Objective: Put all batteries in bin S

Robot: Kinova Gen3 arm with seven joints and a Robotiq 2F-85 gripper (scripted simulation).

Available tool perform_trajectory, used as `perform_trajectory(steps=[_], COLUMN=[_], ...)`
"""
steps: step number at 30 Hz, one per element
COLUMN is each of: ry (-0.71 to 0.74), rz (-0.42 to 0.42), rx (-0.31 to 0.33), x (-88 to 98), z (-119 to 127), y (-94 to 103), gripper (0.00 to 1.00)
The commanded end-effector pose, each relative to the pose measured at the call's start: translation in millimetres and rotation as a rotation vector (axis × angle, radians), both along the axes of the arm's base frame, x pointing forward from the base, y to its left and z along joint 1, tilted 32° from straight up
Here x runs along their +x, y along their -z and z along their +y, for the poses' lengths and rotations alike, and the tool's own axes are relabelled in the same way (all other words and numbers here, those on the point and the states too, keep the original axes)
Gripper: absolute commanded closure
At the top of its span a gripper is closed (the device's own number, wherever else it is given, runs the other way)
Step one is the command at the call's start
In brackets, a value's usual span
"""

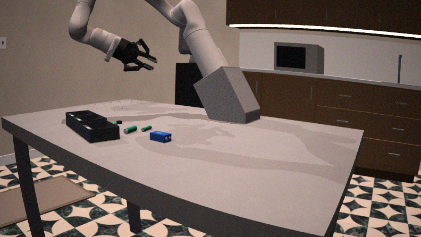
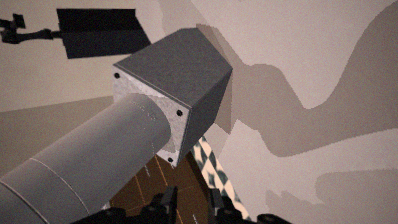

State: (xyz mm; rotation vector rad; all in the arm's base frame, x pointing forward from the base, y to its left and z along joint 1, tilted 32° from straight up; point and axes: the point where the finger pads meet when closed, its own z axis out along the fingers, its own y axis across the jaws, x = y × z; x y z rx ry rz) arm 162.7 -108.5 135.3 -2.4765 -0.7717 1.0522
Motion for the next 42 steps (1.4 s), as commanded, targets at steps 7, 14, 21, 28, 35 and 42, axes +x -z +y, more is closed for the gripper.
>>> perform_trajectory(steps=[7, 14, 21, 28, 35, 42], ry=[-0.423, -0.664, -0.999, -1.238, -1.572, -1.855], rz=[-0.032, -0.035, -0.024, -0.006, 0.035, 0.087], rx=[0.108, 0.176, 0.274, 0.345, 0.446, 0.531], x=[30.6, 48.8, 82.4, 102.0, 131.0, 152.6], z=[7, 12, 30, 45, 76, 112], y=[10.2, 16.1, 26.2, 31.9, 40.5, 47.7], gripper=[0.91, 0.91, 0.91, 0.91, 0.91, 0.91])
